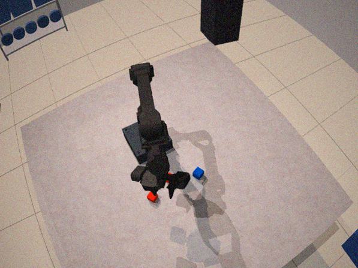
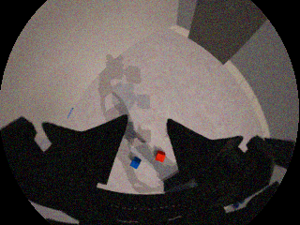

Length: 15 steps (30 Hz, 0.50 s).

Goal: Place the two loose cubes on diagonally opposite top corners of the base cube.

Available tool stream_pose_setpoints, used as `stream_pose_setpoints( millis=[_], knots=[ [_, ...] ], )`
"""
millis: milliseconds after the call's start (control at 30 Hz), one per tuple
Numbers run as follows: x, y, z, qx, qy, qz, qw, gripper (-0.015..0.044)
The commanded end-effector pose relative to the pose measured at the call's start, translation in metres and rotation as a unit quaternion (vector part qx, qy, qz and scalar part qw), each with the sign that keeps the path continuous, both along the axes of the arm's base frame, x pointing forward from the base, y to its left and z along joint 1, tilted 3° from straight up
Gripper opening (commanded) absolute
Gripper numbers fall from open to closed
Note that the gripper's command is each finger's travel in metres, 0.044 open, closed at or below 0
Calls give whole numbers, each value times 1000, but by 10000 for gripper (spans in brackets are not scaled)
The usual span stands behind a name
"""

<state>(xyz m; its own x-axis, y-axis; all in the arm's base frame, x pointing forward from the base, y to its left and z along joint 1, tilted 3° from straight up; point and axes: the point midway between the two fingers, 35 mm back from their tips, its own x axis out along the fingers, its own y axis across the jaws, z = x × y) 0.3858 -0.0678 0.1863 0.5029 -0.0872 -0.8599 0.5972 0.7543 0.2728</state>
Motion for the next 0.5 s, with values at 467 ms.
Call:
stream_pose_setpoints(
  millis=[467],
  knots=[
    [-78,-30,-95,85,255,-94,958,265]
  ],
)
